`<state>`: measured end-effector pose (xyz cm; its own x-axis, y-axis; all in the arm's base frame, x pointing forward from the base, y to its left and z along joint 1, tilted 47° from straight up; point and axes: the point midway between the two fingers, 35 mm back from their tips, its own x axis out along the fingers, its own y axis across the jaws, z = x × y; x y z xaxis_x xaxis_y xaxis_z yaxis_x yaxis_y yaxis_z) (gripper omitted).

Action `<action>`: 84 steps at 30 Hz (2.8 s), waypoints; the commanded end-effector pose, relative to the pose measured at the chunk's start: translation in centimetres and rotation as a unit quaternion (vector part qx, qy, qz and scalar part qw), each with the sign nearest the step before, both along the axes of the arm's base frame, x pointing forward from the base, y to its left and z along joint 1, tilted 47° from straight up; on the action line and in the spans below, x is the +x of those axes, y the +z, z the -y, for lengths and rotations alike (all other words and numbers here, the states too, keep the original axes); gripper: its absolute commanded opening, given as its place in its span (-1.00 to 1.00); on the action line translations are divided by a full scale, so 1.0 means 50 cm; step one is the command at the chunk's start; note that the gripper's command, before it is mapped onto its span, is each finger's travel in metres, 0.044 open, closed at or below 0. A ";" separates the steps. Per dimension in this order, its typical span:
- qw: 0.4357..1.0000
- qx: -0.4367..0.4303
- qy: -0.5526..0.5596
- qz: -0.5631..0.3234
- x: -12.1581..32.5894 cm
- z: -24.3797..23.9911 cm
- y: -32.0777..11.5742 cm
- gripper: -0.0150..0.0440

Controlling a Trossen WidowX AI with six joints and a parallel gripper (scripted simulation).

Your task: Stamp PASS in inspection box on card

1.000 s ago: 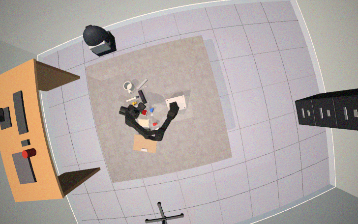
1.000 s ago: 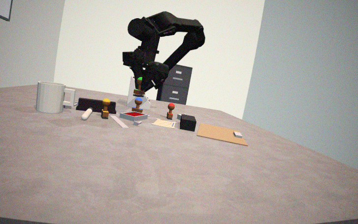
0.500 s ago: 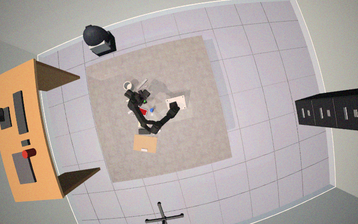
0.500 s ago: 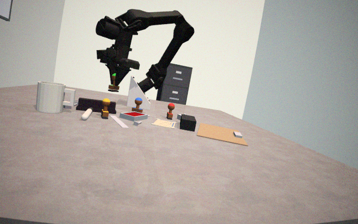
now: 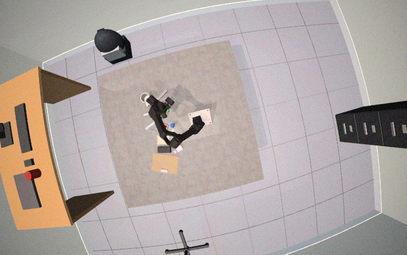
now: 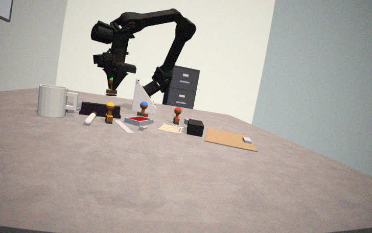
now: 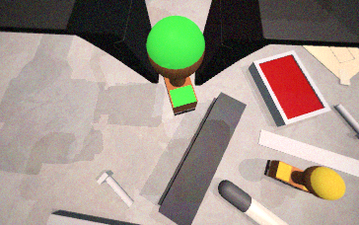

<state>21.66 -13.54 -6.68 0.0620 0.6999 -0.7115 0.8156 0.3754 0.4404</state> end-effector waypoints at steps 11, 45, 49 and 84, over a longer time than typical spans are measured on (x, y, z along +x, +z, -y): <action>1.000 0.001 0.004 -0.001 0.001 -0.033 -0.037 -0.49; 1.000 -0.001 0.006 0.001 0.004 -0.091 -0.091 -0.22; 1.000 -0.001 0.006 0.001 0.004 -0.091 -0.091 0.13; 1.000 0.001 0.004 -0.002 -0.013 0.077 0.072 0.42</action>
<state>21.11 -17.33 -3.14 0.0582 0.7028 -0.7090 0.8181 0.3734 0.4373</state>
